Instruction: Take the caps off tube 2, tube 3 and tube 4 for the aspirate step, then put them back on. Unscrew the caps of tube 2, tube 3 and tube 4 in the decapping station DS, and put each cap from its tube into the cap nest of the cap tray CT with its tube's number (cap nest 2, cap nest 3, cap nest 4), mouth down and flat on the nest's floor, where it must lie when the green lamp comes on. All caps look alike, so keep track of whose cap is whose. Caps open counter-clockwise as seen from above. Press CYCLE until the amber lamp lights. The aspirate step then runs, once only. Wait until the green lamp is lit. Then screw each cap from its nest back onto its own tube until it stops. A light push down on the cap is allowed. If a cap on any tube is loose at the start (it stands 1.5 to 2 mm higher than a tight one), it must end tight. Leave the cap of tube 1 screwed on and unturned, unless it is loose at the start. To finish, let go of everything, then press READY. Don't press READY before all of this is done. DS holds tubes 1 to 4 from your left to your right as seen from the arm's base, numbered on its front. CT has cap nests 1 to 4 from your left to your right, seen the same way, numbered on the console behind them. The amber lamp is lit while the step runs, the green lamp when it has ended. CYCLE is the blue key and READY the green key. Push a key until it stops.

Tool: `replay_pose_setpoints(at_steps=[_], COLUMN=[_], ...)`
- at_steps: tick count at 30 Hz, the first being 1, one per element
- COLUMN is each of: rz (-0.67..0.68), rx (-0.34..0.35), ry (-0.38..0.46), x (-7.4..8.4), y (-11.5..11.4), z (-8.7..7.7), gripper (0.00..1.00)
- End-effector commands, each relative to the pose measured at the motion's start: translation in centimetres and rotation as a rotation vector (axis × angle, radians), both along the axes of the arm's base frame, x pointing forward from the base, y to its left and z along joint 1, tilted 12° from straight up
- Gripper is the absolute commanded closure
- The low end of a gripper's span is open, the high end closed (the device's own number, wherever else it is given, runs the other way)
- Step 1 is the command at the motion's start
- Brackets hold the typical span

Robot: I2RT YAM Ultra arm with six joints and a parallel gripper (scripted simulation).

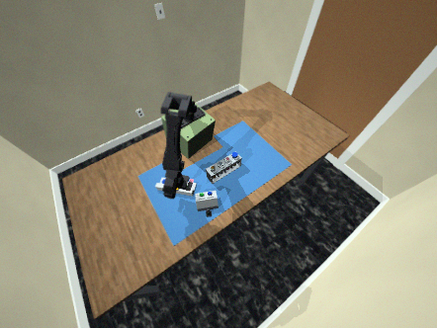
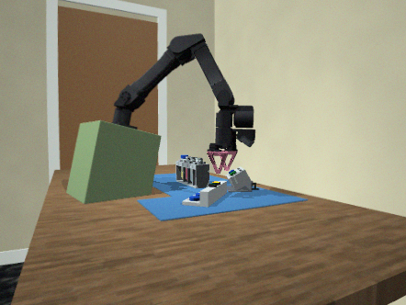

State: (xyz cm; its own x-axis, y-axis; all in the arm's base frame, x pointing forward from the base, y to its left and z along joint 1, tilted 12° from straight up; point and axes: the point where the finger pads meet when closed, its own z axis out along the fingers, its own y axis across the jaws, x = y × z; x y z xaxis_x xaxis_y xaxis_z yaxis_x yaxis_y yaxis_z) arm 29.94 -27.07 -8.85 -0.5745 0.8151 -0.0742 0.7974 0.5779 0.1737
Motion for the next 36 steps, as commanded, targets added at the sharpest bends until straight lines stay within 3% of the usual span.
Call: replay_pose_setpoints(at_steps=[1,7,36], rz=[0.042,0.042,0.042], rx=[-0.035,-0.035,-0.035], ry=[-0.035,-0.034,-0.034], x=[0.1,-3.3,-3.3], y=[-1.4,-4.6,-4.6], z=[0.5,-0.8,-0.8], gripper=[0.00,0.00,0.00])
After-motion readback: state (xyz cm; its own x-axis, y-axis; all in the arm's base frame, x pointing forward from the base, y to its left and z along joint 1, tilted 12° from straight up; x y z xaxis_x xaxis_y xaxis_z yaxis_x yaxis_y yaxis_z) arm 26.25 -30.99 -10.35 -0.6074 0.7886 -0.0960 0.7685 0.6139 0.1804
